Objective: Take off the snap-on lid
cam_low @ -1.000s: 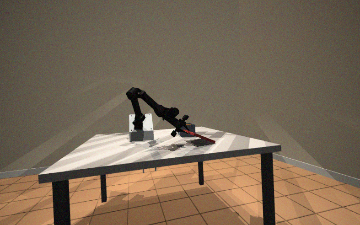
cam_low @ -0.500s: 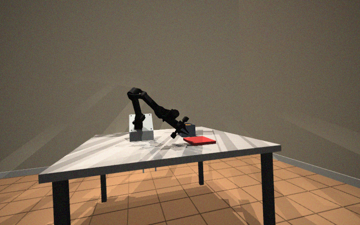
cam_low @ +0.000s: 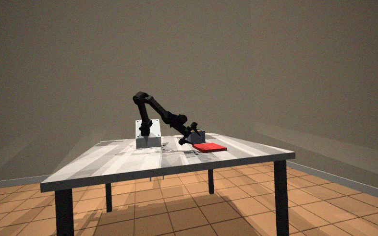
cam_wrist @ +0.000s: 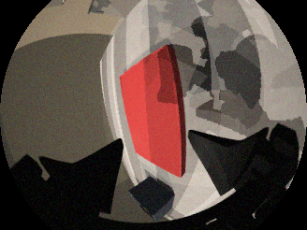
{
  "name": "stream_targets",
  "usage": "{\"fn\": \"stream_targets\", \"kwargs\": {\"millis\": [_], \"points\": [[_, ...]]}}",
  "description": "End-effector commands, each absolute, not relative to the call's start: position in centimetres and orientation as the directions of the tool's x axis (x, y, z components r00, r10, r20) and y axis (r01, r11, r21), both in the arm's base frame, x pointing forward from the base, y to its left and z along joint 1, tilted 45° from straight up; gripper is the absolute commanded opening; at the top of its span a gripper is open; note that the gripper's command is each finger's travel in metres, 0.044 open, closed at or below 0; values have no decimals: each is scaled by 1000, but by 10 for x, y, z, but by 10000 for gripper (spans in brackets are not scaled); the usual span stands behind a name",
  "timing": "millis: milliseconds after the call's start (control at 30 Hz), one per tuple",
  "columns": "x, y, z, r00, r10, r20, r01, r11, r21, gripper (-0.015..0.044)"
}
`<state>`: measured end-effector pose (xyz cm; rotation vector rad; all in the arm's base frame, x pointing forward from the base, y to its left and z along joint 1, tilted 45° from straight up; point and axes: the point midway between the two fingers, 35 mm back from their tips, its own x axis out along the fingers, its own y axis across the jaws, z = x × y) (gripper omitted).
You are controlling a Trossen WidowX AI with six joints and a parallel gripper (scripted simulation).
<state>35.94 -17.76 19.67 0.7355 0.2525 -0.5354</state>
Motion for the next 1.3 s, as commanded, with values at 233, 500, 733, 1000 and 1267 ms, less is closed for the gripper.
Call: {"fn": "stream_targets", "kwargs": {"millis": [233, 500, 733, 1000, 1267], "points": [[337, -180, 193, 835, -372, -405, 549, 618, 563, 440], [321, -182, 192, 835, -373, -405, 549, 619, 562, 440], [307, -184, 192, 834, -373, -406, 550, 619, 561, 440], [299, -183, 194, 834, -373, -406, 550, 619, 561, 440], [294, -173, 206, 834, -373, -406, 550, 619, 561, 440]]}}
